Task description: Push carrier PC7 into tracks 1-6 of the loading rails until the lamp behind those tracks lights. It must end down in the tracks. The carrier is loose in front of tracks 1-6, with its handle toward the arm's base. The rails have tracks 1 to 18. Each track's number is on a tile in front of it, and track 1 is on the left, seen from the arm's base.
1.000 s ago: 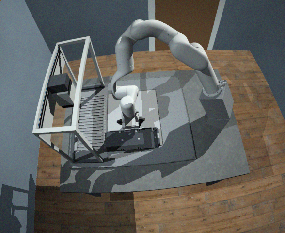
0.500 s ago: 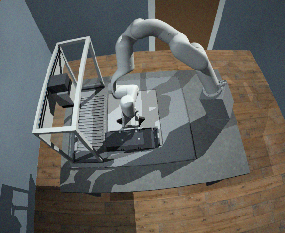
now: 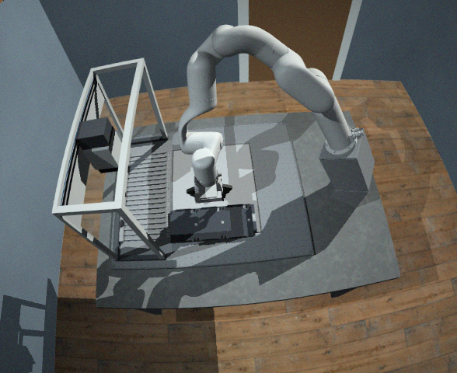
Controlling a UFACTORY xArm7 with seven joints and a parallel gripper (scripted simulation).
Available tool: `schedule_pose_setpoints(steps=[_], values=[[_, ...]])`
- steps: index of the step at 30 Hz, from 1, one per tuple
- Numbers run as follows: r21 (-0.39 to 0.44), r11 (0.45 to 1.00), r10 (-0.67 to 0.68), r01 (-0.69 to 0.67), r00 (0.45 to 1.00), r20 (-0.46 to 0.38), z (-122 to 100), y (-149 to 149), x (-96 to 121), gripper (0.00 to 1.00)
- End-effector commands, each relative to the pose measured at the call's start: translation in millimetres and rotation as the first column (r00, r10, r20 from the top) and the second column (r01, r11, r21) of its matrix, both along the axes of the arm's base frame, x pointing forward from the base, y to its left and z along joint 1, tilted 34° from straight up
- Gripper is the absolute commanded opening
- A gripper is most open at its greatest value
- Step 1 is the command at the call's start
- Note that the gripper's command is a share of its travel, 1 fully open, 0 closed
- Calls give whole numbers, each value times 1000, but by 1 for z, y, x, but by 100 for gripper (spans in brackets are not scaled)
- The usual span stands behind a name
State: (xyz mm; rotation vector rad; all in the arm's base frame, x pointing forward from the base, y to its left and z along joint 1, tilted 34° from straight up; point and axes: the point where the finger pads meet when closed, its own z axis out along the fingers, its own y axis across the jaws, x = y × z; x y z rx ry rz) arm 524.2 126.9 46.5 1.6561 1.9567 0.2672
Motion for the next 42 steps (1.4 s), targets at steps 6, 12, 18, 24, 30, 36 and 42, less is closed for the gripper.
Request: schedule_pose_setpoints(steps=[6,12,18,24,30,36,42], values=[[2,1000,2,-2,1000,2,15,5,-8,100],[2,1000,2,-2,1000,2,21,6,-12,100],[2,1000,2,-2,1000,2,29,8,-17,100],[1,1000,2,-2,1000,2,37,10,-22,100],[1,1000,2,-2,1000,3,43,11,-26,100],[1,1000,2,-2,1000,3,51,13,-31,100],[1,1000,2,-2,1000,3,59,15,-36,100]])
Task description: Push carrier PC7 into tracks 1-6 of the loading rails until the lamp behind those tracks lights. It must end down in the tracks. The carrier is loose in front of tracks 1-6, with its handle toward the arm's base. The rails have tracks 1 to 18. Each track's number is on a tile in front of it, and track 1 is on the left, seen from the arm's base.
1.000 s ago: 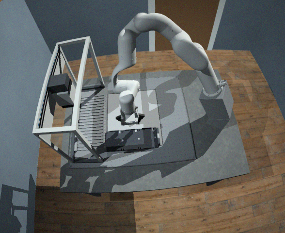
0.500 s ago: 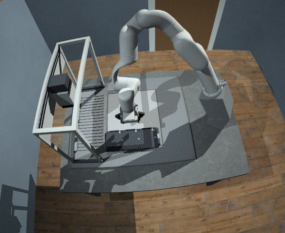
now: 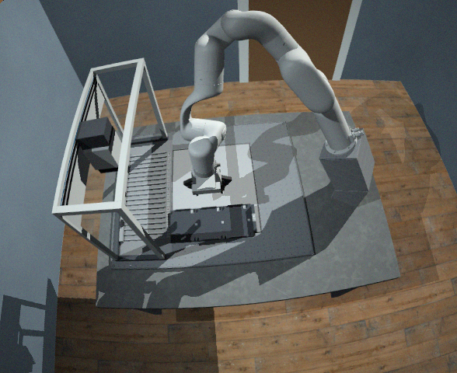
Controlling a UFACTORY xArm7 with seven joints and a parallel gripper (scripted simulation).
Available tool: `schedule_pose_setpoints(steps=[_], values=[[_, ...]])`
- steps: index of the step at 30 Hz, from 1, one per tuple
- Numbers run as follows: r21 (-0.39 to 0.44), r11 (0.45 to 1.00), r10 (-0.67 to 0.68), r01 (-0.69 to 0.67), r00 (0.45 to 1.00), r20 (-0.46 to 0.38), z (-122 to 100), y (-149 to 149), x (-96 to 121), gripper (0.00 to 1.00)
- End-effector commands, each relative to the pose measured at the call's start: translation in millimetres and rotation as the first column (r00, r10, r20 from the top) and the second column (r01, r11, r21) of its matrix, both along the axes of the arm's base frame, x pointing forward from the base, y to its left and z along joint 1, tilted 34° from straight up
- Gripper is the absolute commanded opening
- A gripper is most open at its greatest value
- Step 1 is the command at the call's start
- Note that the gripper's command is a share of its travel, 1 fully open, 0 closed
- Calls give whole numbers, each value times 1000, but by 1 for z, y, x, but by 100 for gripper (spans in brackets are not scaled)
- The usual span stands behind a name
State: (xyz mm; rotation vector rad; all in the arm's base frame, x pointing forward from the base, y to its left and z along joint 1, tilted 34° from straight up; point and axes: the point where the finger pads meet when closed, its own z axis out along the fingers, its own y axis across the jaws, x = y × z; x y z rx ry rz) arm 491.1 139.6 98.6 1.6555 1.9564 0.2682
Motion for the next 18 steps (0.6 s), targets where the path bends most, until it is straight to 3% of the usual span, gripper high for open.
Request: schedule_pose_setpoints(steps=[1,18], values=[[1,1000,2,-2,1000,2,8,3,-4,100],[1,1000,2,-2,1000,2,22,6,-13,100]])
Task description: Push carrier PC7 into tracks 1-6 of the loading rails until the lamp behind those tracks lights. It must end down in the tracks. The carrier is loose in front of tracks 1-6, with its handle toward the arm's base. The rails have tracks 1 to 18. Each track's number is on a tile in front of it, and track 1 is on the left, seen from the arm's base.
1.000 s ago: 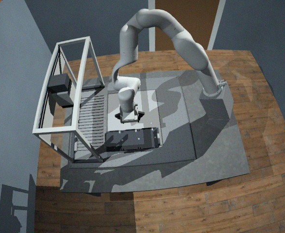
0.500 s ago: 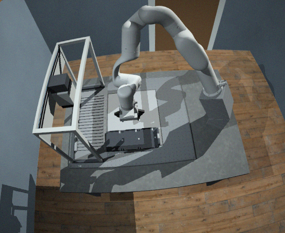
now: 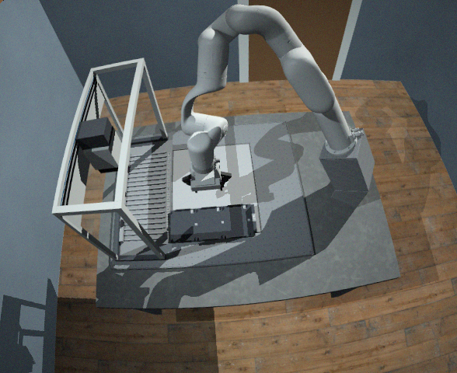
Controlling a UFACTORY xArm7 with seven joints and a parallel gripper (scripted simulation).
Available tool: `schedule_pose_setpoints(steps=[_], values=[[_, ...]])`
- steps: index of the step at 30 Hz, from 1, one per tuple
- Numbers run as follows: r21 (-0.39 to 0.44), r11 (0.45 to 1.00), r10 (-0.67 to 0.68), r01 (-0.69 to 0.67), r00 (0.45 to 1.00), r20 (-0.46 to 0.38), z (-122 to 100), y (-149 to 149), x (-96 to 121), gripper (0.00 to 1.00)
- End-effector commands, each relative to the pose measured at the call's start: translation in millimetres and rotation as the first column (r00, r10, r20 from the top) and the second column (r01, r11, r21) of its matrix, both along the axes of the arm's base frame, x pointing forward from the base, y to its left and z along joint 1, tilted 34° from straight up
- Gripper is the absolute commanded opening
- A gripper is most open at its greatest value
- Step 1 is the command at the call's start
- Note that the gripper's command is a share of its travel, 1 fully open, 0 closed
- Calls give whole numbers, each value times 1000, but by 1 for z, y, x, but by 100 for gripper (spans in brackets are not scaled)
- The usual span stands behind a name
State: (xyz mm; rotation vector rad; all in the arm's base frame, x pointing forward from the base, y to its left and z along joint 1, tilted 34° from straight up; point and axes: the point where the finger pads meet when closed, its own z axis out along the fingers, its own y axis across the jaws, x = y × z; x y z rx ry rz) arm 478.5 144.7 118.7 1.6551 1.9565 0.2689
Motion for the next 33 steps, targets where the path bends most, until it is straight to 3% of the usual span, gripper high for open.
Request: schedule_pose_setpoints(steps=[1,7,33], values=[[1,1000,2,-2,1000,1,2,1,0,100],[1,1000,2,-2,1000,1,2,1,0,100],[2,1000,2,-2,1000,1,-32,116,-11,100]])
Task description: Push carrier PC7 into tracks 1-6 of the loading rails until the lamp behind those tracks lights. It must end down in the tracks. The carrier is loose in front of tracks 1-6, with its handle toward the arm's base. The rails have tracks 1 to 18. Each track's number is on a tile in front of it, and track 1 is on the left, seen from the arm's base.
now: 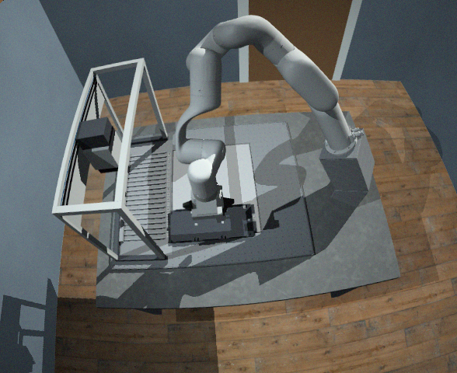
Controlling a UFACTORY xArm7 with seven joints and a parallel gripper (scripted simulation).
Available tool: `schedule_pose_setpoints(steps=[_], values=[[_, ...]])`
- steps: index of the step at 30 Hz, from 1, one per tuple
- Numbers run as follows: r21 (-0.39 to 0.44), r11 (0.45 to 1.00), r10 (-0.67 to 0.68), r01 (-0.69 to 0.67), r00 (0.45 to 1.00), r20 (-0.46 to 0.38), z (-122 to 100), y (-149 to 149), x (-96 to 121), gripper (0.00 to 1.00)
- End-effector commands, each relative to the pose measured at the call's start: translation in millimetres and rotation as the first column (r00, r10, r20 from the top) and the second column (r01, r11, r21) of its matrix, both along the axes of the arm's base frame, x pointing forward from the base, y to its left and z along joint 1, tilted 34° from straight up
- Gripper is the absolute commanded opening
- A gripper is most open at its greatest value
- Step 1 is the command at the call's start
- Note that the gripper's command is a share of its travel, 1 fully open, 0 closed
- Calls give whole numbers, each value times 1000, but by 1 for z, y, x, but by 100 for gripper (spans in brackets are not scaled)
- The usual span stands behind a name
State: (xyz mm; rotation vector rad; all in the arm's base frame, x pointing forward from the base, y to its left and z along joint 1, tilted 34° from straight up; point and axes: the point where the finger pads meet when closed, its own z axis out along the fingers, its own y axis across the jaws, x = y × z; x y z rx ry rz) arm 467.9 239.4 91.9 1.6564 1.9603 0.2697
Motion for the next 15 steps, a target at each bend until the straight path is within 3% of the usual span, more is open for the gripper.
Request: schedule_pose_setpoints(steps=[1,15], values=[[0,1000,1,-1,1000,4,-6,26,0,100],[0,1000,1,-1,1000,4,-23,84,-6,100]])
